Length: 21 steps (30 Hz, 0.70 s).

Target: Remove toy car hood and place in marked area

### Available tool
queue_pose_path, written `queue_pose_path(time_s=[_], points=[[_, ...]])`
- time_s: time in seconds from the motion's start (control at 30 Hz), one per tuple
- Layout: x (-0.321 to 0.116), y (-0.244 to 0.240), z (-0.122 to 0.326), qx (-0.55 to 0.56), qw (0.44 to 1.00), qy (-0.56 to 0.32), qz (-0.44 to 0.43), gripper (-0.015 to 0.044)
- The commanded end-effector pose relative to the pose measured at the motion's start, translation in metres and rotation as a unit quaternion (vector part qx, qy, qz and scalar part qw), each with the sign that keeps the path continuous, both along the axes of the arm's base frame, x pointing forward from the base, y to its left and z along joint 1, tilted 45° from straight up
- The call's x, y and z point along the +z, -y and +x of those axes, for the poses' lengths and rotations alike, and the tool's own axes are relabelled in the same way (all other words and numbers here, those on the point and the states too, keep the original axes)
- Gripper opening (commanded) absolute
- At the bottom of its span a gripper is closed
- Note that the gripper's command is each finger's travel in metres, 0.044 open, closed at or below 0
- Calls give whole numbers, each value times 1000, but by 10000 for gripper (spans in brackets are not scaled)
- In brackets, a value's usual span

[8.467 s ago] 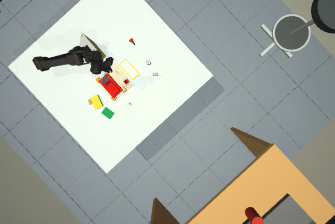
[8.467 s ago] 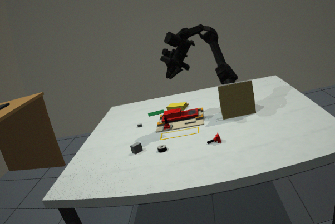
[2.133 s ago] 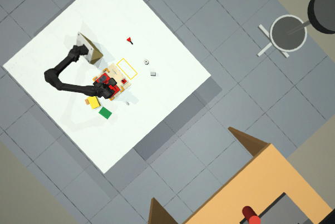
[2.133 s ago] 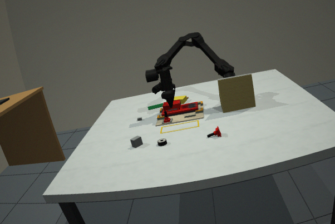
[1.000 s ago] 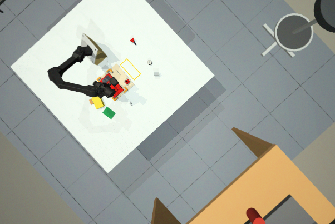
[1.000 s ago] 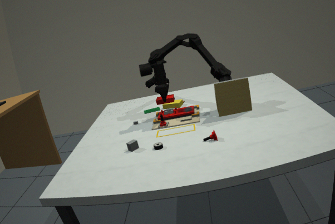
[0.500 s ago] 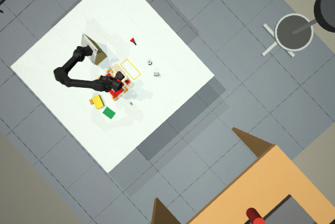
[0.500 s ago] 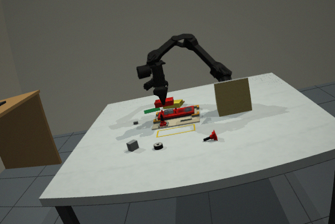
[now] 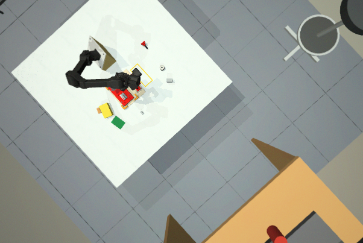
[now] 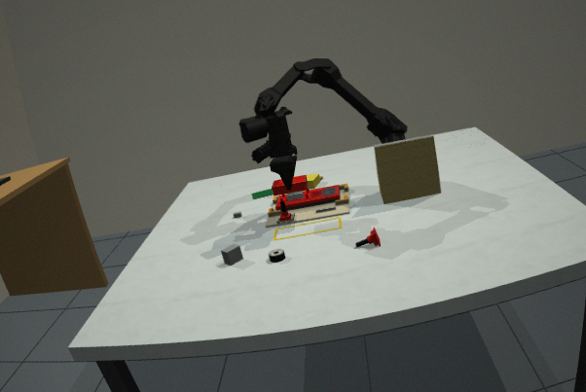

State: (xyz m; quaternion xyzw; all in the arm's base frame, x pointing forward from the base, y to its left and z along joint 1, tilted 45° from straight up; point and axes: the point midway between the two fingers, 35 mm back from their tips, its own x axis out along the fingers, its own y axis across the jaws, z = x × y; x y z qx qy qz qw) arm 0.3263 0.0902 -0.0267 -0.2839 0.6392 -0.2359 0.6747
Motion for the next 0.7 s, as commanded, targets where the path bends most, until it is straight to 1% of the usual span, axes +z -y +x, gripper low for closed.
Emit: queue_pose_path(time_s=[0.0, 0.33, 0.67], points=[[-16, -16, -8, -4, 1000, 2, 1, 0], [-50, -45, -32, -9, 1000, 4, -6, 0], [-54, -46, -33, -9, 1000, 5, -6, 0]])
